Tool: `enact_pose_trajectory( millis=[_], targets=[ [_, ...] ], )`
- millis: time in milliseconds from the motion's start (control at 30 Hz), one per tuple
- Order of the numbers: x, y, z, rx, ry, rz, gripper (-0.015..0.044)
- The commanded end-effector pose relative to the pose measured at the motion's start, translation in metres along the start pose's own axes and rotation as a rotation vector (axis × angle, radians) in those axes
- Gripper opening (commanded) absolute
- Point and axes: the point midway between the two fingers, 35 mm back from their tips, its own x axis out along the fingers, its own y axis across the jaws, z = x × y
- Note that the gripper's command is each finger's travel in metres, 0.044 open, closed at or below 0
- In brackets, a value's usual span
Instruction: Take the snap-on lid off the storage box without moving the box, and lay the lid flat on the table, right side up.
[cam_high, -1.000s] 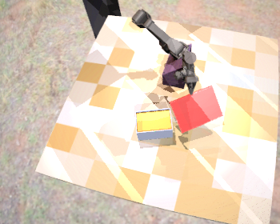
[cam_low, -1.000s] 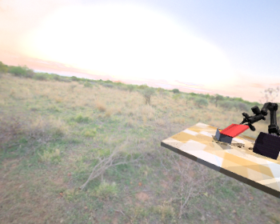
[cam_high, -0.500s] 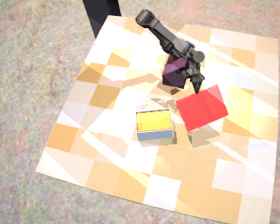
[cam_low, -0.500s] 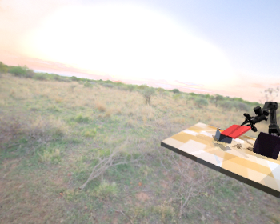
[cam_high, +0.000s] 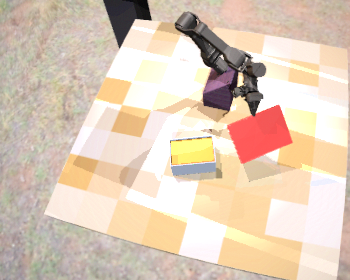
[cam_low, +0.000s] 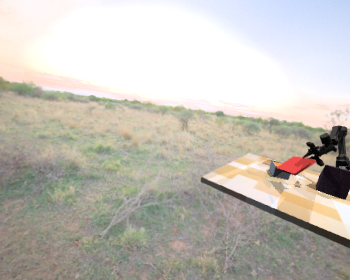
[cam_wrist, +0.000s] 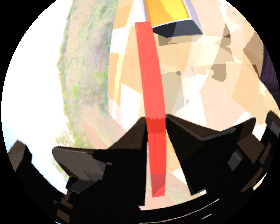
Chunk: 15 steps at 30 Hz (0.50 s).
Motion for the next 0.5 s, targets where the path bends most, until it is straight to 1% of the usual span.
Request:
enact_pose_trajectory(
  millis=[0,467],
  targets=[
    [-0.001,0.004,-0.009,0.010,0.000,0.011,0.0000],
    [-0.003,0.003,-0.037,0.011,0.001,0.011,0.0000]
  ],
)
